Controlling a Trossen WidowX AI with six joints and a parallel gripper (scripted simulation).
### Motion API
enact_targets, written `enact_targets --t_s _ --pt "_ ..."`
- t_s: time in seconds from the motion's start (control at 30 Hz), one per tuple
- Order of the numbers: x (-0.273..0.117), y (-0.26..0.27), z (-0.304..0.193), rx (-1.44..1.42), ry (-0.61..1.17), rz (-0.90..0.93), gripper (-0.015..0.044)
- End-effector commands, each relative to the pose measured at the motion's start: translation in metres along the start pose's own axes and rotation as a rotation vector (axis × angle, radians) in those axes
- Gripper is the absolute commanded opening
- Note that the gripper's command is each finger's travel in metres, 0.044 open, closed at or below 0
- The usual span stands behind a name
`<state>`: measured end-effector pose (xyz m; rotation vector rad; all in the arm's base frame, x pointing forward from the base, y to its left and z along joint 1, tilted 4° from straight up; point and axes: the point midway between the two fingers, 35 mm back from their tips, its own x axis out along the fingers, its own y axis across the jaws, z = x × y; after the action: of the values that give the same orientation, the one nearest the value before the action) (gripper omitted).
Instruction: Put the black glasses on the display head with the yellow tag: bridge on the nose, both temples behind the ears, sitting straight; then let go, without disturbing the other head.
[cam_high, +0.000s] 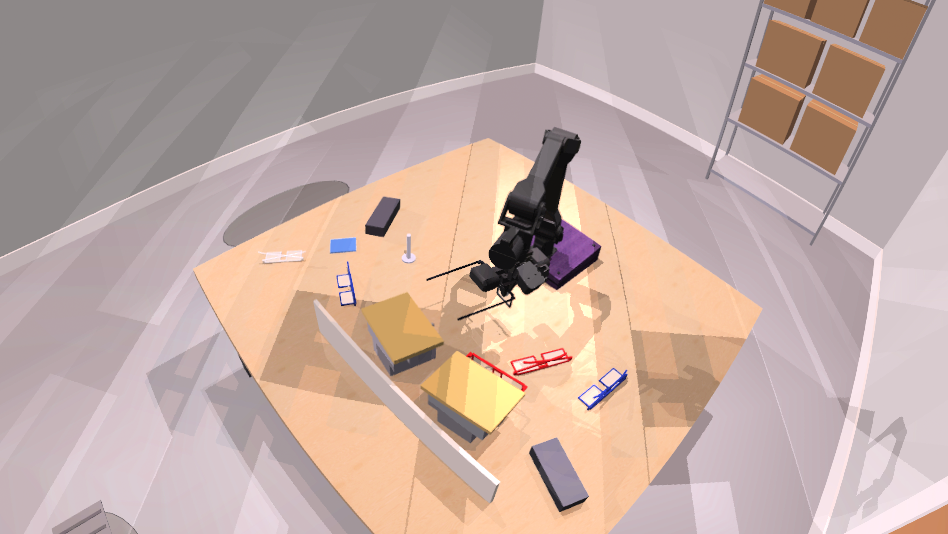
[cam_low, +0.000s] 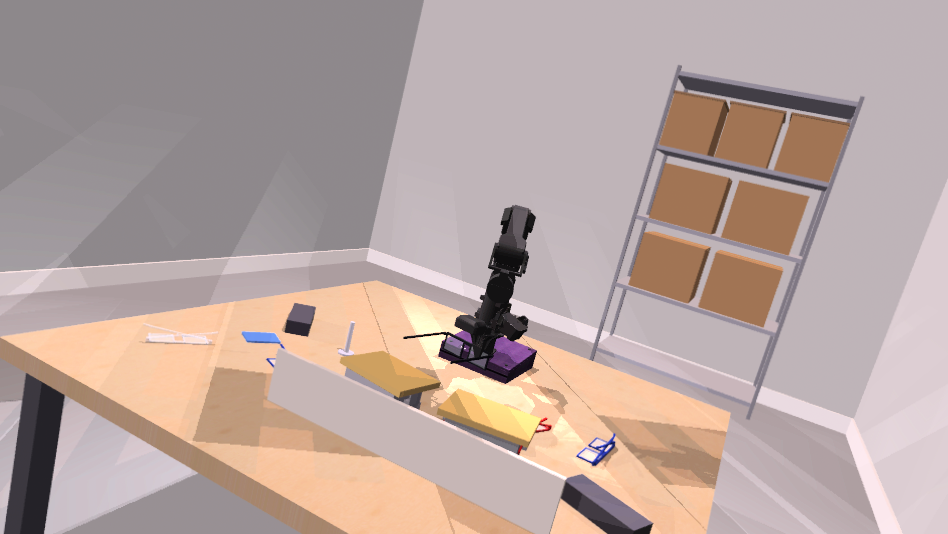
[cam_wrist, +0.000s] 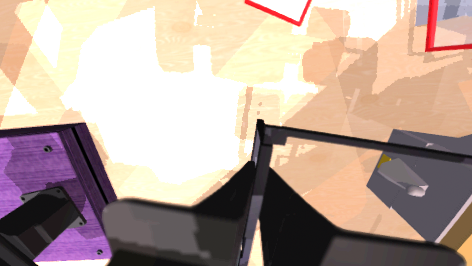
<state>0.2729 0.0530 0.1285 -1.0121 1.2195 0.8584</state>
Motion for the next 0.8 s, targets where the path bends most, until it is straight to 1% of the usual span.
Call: enact_targets --t_s 0.0,0.37,0.77 --pt "0.005 0.0 0.0 0.007 -0.003 -0.043 0.0" --pt "0.017 0.001 0.0 0.007 -0.017 0.035 0.0" --pt "0.03 0.002 0.0 0.007 -0.016 0.016 0.0"
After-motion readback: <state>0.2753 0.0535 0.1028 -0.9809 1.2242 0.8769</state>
